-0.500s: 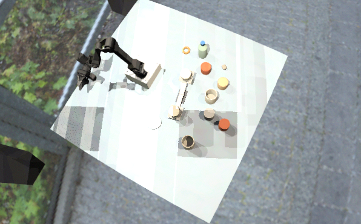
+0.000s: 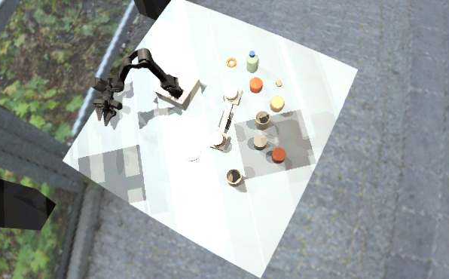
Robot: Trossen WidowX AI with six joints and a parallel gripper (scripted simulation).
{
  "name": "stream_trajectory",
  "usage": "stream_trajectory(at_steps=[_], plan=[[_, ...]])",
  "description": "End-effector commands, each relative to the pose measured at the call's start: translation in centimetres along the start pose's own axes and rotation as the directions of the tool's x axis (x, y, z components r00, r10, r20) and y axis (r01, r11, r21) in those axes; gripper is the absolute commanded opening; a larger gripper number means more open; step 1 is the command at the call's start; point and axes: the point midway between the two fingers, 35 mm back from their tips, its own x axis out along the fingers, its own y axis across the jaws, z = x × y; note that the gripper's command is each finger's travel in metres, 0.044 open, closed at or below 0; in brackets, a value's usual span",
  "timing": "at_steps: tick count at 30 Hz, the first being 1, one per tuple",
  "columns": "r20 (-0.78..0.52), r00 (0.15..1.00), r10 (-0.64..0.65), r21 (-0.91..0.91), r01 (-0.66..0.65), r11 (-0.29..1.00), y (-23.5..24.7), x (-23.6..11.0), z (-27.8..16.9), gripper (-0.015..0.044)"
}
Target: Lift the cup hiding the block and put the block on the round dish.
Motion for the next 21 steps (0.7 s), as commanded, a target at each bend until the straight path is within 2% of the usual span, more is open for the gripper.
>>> stream_trajectory(at_steps=[1,11,21], plan=[[0.084,0.996,0.026,0.130,-0.036,0.991,-1.5,3.3,3.5,0.0440],[0.289,0.953,0.094,0.356,-0.198,0.913,-4.8,8.8,13.4,0.0440],[0.487,0.854,0.185,0.478,-0.438,0.762,-7.0,10.0,24.9,0.0440]])
